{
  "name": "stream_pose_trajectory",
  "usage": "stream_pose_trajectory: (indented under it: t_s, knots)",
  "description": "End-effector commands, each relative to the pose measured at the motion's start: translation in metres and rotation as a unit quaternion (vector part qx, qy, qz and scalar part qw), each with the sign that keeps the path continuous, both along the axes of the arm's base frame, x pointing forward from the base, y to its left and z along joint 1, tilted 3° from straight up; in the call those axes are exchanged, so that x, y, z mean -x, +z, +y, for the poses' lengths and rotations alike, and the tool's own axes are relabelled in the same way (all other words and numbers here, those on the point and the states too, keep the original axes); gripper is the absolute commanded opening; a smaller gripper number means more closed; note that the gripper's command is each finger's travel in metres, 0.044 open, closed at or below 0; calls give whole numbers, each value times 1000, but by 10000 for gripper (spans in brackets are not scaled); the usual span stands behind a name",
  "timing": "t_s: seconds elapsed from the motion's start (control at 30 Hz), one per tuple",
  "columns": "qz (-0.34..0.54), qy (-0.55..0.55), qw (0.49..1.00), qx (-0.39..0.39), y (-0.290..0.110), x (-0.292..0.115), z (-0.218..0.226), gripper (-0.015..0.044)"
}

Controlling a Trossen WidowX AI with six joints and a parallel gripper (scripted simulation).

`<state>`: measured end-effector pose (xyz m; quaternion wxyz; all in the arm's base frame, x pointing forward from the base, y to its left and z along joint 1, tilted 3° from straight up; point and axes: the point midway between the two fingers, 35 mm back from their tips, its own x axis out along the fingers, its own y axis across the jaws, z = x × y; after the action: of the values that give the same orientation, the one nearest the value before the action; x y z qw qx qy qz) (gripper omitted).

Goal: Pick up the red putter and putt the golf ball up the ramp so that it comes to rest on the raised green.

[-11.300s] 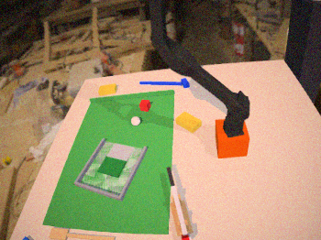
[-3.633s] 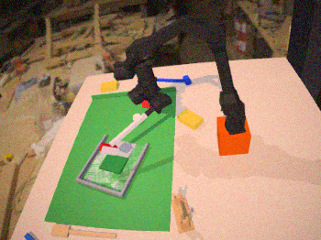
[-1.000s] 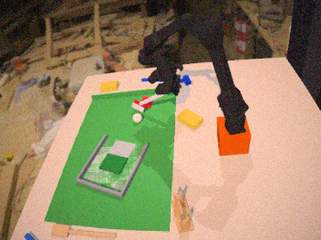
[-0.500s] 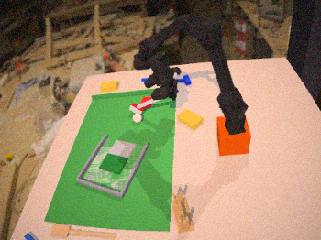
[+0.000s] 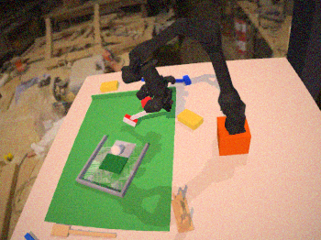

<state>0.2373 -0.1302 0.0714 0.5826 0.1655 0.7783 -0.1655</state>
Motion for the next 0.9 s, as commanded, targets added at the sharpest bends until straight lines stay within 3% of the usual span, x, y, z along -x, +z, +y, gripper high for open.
stream_pose_trajectory:
  t_s: [0.0,0.2,0.87]
  knots:
    - [-11,-1,1000,4,24,-5,2,0]
    - [-11,-1,1000,3,50,-4,4,0]
    - [-8,1,1000,4,42,-3,3,0]
